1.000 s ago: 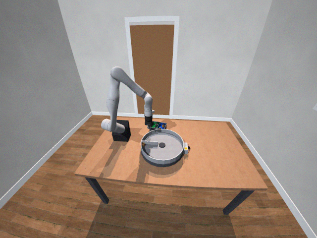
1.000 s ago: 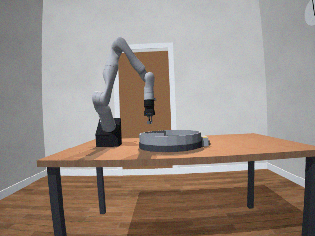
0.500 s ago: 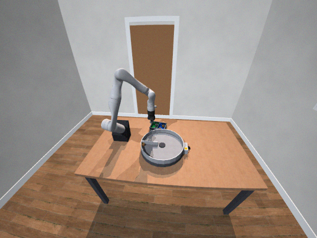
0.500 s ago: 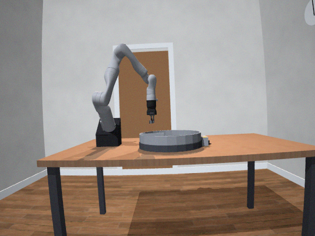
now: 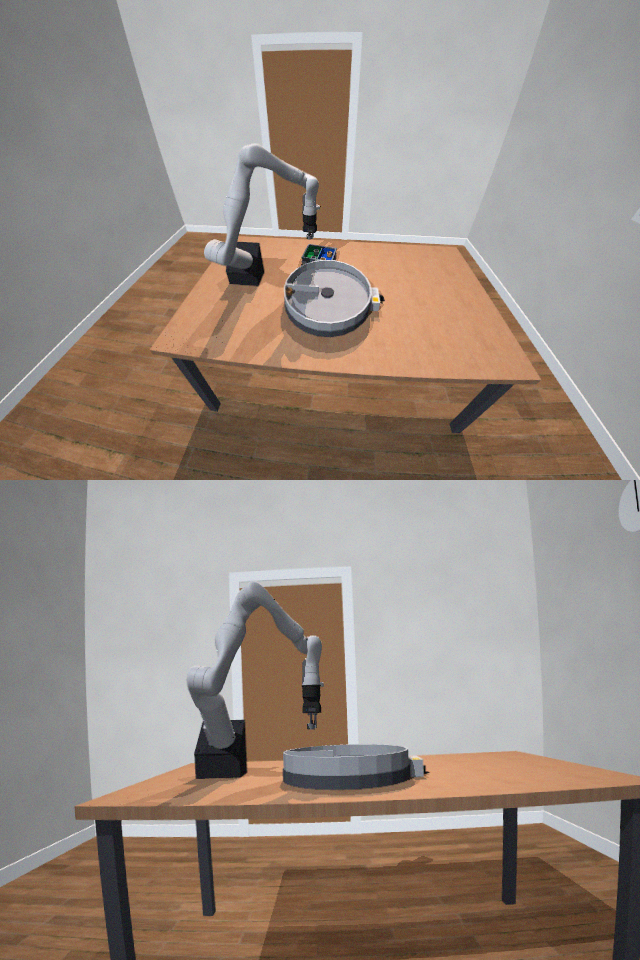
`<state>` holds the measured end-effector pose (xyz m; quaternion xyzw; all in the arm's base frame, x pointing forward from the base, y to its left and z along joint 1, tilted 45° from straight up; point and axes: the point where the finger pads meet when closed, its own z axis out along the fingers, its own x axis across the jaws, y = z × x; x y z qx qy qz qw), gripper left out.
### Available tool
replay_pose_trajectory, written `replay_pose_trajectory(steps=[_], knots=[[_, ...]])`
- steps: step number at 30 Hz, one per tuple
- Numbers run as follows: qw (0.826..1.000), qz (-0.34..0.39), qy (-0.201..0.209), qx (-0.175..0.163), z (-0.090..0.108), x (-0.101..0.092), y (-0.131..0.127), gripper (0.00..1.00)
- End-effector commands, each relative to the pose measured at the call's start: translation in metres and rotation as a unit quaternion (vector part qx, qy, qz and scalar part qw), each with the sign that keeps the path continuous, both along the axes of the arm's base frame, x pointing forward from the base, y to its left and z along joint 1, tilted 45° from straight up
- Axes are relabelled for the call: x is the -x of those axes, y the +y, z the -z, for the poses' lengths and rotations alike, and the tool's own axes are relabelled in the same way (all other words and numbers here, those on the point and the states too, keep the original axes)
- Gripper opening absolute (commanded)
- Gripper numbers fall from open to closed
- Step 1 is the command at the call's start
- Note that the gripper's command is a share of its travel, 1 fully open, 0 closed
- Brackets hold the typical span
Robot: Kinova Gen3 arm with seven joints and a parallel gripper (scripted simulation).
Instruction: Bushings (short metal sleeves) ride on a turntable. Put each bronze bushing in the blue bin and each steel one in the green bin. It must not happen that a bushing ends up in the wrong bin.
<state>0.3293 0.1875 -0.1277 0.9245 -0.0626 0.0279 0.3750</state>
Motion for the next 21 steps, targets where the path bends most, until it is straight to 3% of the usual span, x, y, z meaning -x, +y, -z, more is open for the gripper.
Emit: replay_pose_trajectory(steps=[1, 21], knots=[[1.0, -0.009, 0.002, 0.006, 0.0213, -0.007, 0.0116, 0.0], [1.0, -0.009, 0.001, 0.005, 0.0242, -0.007, 0.009, 0.0]])
